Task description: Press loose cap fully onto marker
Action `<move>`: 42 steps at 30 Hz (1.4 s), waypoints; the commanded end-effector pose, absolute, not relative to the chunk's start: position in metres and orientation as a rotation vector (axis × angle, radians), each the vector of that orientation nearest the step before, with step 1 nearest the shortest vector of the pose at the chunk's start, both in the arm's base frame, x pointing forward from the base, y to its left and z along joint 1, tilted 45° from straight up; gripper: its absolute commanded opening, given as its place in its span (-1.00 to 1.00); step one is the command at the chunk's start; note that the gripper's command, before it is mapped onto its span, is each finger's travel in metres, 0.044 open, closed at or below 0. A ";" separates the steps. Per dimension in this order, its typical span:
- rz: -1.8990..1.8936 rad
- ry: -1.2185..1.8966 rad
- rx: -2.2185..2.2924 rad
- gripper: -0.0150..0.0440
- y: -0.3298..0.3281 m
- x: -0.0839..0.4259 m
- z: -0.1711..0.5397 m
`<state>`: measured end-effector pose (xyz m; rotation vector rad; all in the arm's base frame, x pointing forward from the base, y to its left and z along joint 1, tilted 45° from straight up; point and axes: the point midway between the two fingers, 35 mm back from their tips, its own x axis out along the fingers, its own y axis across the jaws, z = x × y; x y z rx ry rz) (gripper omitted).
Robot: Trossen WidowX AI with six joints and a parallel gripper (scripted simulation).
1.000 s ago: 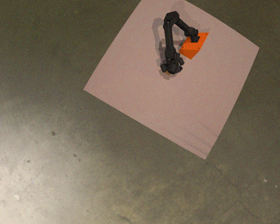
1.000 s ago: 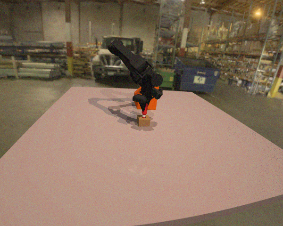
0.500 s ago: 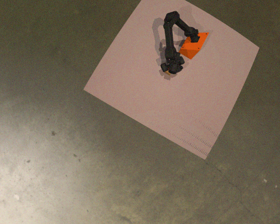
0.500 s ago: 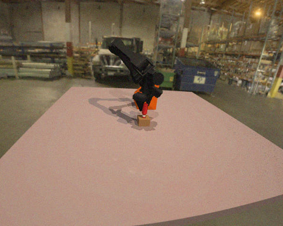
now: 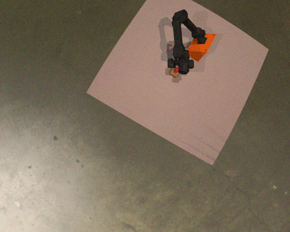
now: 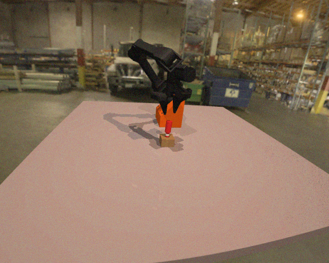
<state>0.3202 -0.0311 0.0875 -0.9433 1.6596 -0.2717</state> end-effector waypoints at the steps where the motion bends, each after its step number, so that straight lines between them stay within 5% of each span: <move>1: -0.562 1.538 -0.657 0.11 -0.032 0.319 0.084; 8: -0.660 1.485 -0.555 -0.49 -0.033 0.319 0.082; 42: -0.661 1.485 -0.556 -0.49 -0.058 0.318 0.058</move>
